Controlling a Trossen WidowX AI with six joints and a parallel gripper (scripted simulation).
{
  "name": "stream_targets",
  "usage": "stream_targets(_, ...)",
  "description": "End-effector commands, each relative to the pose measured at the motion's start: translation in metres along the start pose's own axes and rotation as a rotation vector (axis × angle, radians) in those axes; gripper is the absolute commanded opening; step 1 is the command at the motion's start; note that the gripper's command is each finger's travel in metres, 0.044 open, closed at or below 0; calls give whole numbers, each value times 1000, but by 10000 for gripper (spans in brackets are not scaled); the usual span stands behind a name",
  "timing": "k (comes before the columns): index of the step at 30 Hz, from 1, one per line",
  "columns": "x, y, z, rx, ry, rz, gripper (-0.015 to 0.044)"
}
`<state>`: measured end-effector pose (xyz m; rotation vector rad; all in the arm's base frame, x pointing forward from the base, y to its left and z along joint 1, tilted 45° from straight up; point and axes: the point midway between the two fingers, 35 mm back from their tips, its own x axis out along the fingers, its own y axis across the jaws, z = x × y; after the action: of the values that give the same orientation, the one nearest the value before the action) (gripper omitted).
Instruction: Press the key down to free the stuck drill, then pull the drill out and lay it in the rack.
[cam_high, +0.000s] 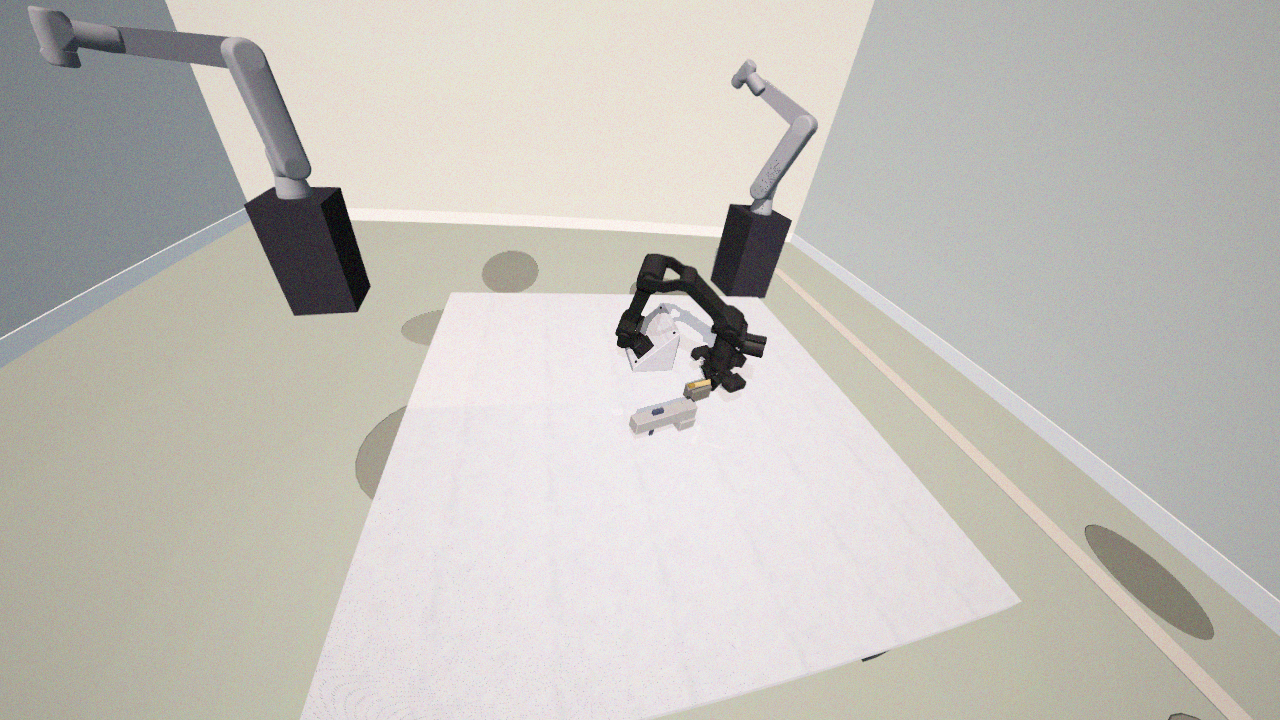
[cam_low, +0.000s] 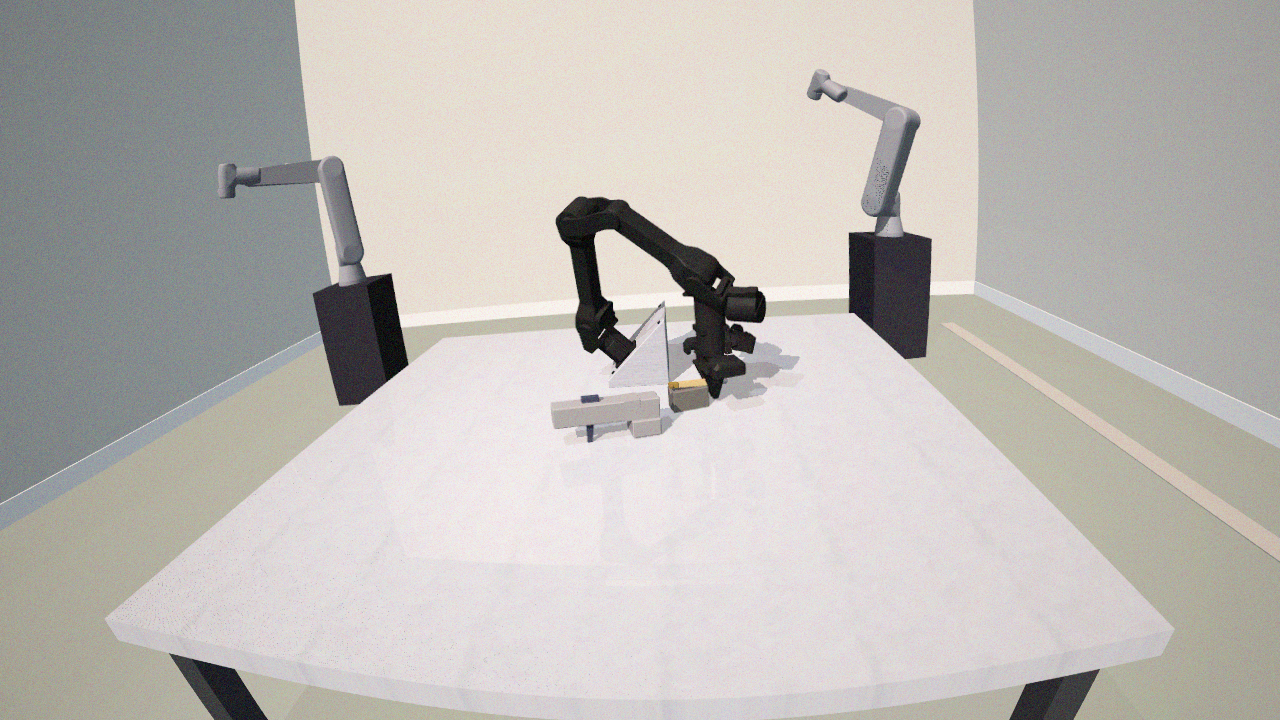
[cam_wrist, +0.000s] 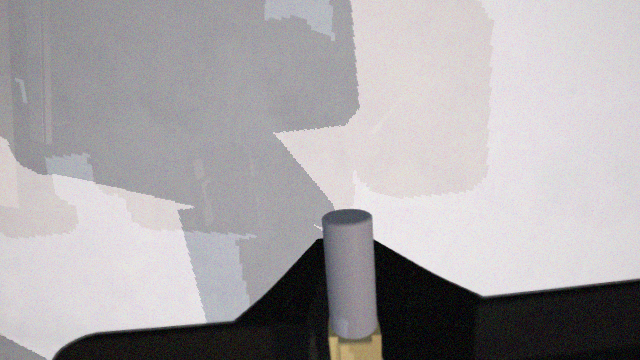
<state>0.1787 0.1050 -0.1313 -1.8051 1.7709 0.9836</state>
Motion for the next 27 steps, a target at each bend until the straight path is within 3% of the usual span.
stream_targets(1, 7, 2, -3, -3, 10, 3, 0)
stream_targets(27, 7, 2, -6, -3, 10, 3, 0)
